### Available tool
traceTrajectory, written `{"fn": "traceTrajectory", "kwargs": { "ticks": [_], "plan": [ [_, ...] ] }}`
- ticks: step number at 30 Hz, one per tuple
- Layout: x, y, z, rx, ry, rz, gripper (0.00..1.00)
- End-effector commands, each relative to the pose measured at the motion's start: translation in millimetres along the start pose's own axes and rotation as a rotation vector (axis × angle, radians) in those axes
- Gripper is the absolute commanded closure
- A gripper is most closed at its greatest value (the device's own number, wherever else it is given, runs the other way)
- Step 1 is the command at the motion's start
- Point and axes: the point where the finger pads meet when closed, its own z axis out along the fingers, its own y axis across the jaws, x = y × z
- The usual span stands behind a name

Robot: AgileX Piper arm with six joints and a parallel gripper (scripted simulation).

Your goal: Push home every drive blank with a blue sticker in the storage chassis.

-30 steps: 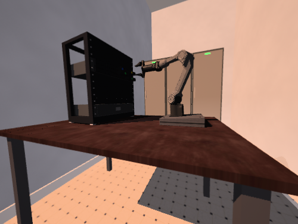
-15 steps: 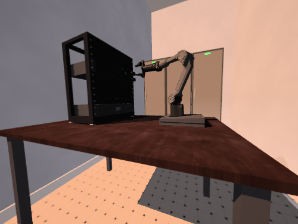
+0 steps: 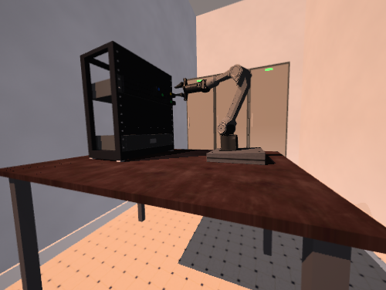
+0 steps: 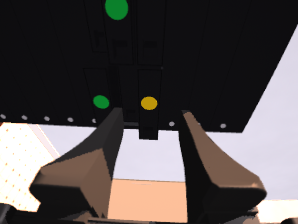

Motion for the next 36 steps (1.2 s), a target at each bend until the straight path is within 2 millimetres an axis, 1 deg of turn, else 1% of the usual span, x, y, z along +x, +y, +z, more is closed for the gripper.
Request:
{"fn": "traceTrajectory", "kwargs": {
  "ticks": [1,24,26,27,29,32,34,36],
  "plan": [
    [0.0,-0.5,0.1,0.001,-0.001,0.000,1.00],
    [0.0,-0.6,-0.4,0.001,-0.001,0.000,1.00],
    [0.8,-1.9,-9.9,0.005,-0.001,0.000,1.00],
    [1.1,-2.5,-20.7,0.007,-0.001,0.000,1.00],
    [0.0,-0.7,-48.7,0.003,-0.001,0.001,1.00],
    [1.7,-2.6,-76.0,0.009,-0.001,0.001,1.00],
    [1.7,-2.6,-76.0,0.009,-0.001,0.001,1.00],
    [0.1,-1.3,-87.5,0.004,-0.001,0.000,1.00]
  ]
}}
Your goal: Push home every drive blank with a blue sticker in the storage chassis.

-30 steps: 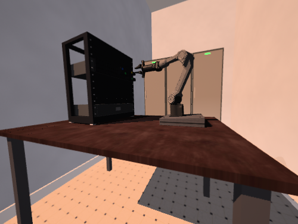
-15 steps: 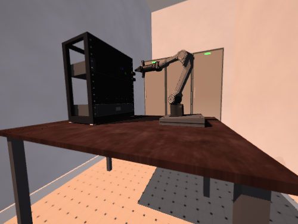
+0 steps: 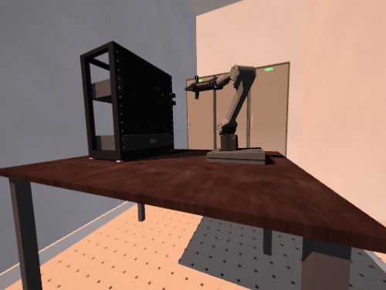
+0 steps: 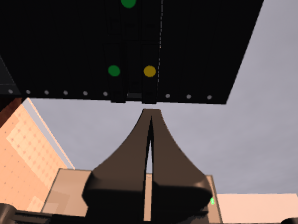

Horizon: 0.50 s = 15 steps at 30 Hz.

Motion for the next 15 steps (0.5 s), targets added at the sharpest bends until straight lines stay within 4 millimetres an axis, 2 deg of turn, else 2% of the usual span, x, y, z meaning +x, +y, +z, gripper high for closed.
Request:
{"fn": "traceTrajectory", "kwargs": {
  "ticks": [1,15],
  "plan": [
    [-0.4,0.7,-5.5,-0.003,-0.005,0.000,1.00],
    [-0.9,0.2,-6.8,0.000,-0.005,0.005,1.00]
  ]
}}
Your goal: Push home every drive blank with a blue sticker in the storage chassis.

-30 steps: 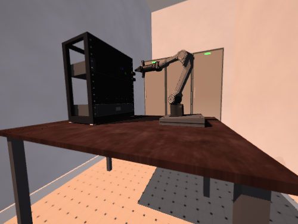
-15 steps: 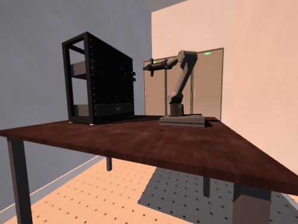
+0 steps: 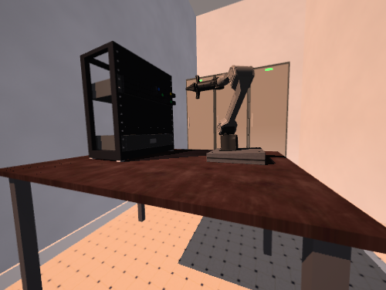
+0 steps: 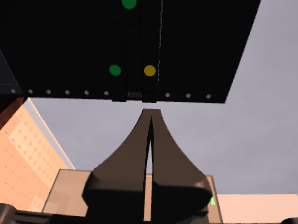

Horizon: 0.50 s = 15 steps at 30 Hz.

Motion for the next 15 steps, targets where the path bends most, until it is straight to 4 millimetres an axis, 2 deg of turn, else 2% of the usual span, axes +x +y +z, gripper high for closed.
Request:
{"fn": "traceTrajectory", "kwargs": {
  "ticks": [1,15],
  "plan": [
    [0.4,0.0,0.4,0.001,0.000,0.004,1.00],
    [-1.5,-10.6,2.3,0.049,-0.009,0.059,1.00]
  ]
}}
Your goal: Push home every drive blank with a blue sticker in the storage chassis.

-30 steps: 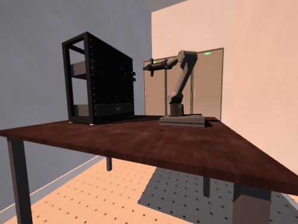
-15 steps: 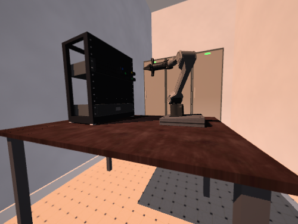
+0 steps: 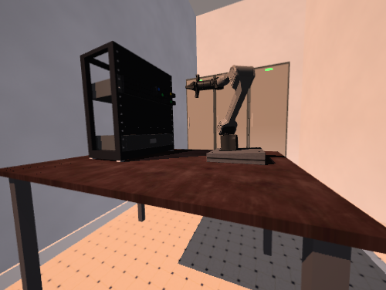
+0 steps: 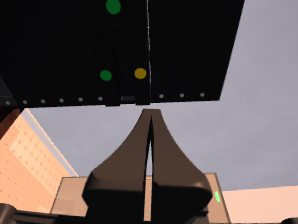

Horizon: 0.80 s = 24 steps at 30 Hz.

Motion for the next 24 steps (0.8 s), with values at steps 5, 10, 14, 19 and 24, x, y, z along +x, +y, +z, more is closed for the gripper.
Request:
{"fn": "traceTrajectory", "kwargs": {
  "ticks": [5,10,14,19,24],
  "plan": [
    [-0.5,-4.7,1.3,0.021,-0.004,0.028,1.00],
    [-1.9,-13.0,2.8,0.059,-0.011,0.076,1.00],
    [-3.0,-20.9,3.9,0.095,-0.018,0.125,1.00],
    [-3.7,-27.4,4.7,0.125,-0.024,0.168,1.00],
    [-4.4,-39.2,5.7,0.179,-0.036,0.253,1.00]
  ]
}}
